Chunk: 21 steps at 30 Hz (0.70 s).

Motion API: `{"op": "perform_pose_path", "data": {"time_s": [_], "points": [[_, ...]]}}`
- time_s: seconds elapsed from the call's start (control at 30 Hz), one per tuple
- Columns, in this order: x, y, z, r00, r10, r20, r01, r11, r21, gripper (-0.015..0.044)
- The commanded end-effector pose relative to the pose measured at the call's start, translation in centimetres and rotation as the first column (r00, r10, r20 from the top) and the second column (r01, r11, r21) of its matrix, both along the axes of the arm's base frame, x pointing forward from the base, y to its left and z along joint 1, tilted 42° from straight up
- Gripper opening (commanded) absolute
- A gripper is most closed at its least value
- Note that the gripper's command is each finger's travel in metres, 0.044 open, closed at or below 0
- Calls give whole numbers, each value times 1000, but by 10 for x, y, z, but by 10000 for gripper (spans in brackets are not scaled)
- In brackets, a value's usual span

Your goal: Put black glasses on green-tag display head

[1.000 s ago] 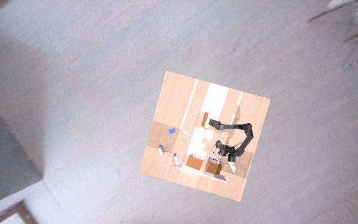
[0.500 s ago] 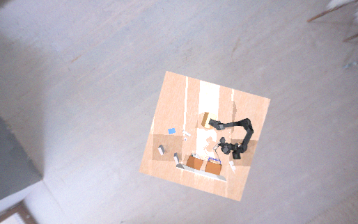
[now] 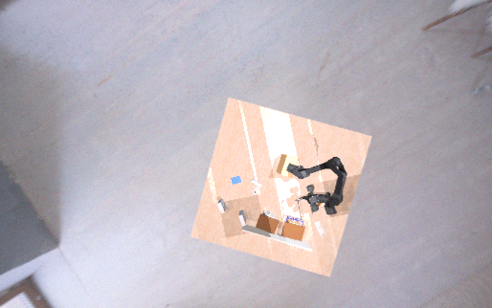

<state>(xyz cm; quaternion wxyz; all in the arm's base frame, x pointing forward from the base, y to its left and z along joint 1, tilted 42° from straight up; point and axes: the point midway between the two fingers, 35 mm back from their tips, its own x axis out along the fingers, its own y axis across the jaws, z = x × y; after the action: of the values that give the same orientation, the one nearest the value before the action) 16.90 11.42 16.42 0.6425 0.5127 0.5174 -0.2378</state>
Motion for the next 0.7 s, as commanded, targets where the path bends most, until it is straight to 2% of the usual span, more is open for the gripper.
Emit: {"op": "perform_pose_path", "data": {"time_s": [0.0,0.33,0.67], "points": [[-5,-3,5,995,-101,12,100,994,43,0],[-17,-6,15,936,-352,-9,348,920,182,0],[-28,-11,25,821,-564,-86,557,761,332,0]]}}
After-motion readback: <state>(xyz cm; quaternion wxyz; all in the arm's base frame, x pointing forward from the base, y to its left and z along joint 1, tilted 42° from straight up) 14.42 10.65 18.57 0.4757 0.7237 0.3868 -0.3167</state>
